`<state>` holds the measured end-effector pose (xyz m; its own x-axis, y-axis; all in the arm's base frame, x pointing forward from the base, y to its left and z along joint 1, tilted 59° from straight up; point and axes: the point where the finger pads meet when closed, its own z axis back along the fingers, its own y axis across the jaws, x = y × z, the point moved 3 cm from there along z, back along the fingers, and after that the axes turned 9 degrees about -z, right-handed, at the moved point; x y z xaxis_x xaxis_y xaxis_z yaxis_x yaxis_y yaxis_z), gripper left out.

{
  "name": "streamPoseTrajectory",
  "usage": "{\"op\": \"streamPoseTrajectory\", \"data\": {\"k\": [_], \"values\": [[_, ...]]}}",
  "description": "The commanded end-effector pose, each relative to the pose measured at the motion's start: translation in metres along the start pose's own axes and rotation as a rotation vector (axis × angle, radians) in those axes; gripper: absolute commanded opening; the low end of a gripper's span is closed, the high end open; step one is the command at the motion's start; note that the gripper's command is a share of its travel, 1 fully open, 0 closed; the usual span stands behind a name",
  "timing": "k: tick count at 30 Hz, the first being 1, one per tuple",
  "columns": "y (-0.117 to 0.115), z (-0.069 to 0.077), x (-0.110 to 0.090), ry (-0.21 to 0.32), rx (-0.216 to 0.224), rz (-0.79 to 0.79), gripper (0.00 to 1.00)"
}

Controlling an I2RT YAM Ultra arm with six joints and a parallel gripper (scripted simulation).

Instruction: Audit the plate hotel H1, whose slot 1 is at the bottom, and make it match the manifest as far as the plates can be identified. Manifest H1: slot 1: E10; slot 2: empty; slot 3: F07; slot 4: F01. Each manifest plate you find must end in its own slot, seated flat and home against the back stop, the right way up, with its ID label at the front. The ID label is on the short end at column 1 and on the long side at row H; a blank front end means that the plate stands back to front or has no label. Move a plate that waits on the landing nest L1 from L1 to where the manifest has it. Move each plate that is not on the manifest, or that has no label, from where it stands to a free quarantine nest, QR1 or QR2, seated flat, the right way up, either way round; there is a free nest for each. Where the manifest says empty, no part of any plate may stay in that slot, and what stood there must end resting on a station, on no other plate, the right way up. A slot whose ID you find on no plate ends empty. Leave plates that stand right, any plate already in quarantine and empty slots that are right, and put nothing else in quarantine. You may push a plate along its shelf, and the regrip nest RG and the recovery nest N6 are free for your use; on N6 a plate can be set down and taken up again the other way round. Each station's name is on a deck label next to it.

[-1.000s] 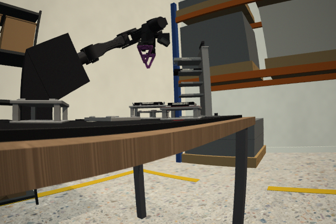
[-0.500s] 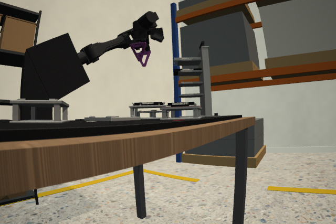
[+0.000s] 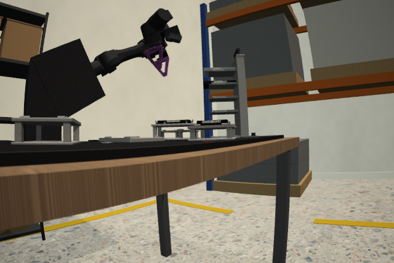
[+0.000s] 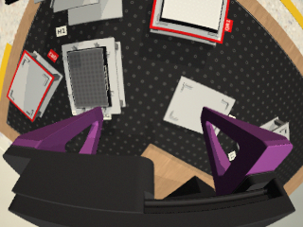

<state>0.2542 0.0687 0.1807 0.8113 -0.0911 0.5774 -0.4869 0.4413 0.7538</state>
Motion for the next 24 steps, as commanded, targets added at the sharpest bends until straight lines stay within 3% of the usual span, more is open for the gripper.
{"op": "streamPoseTrajectory", "data": {"k": [1, 7, 9, 24], "values": [[-0.011, 0.005, 0.012, -0.097, 0.016, 0.051, 1.0], [-0.03, 0.006, 0.009, -0.195, 0.034, 0.052, 1.0], [-0.03, 0.006, 0.009, -0.195, 0.034, 0.052, 1.0], [-0.031, 0.003, 0.002, -0.441, 0.079, 0.05, 1.0]]}}
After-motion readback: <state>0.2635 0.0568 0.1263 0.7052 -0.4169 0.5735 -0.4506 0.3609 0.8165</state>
